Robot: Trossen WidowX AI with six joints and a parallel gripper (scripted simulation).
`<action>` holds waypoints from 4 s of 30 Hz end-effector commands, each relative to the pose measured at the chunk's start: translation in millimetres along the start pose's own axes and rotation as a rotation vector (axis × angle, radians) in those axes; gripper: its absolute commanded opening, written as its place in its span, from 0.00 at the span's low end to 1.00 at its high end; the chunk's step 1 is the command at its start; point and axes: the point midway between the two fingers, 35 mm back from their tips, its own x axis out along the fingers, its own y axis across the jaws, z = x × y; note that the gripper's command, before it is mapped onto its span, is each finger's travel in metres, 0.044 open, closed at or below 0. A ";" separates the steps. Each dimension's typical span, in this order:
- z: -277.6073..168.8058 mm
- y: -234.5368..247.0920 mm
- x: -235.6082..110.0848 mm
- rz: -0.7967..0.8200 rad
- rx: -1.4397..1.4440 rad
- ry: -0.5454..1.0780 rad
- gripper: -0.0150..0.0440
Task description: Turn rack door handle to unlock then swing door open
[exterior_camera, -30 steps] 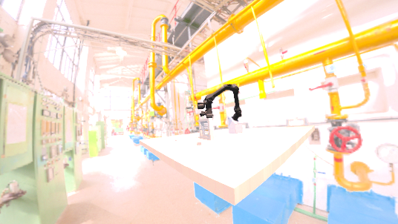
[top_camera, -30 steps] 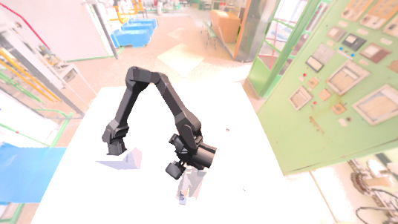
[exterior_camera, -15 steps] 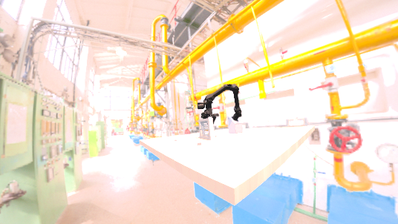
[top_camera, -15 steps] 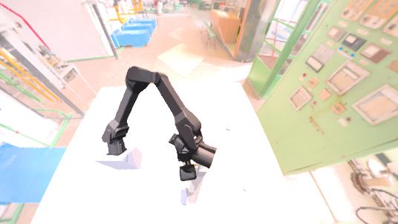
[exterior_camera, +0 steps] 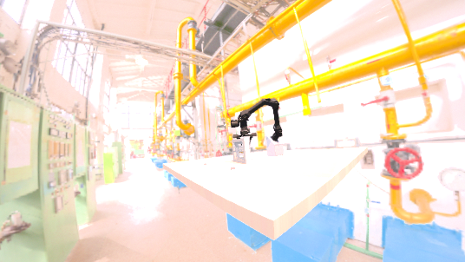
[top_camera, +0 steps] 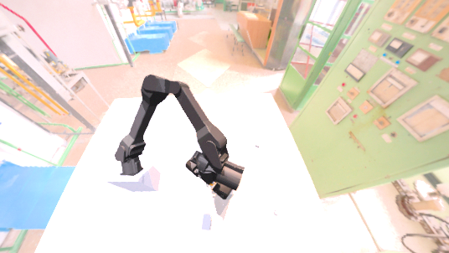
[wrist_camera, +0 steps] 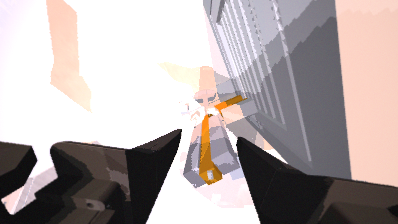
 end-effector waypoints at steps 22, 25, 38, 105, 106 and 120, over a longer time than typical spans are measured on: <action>1.3 0.6 0.7 0.002 -0.732 -0.004 0.69; 1.3 0.6 0.7 0.002 -0.732 -0.004 0.65; 1.3 0.6 0.7 0.002 -0.732 -0.004 0.51; 7.4 64.1 0.7 0.006 0.099 -0.003 0.27; 8.1 66.1 0.7 0.006 0.116 -0.003 0.27; 21.4 92.6 0.7 0.008 0.338 -0.003 0.27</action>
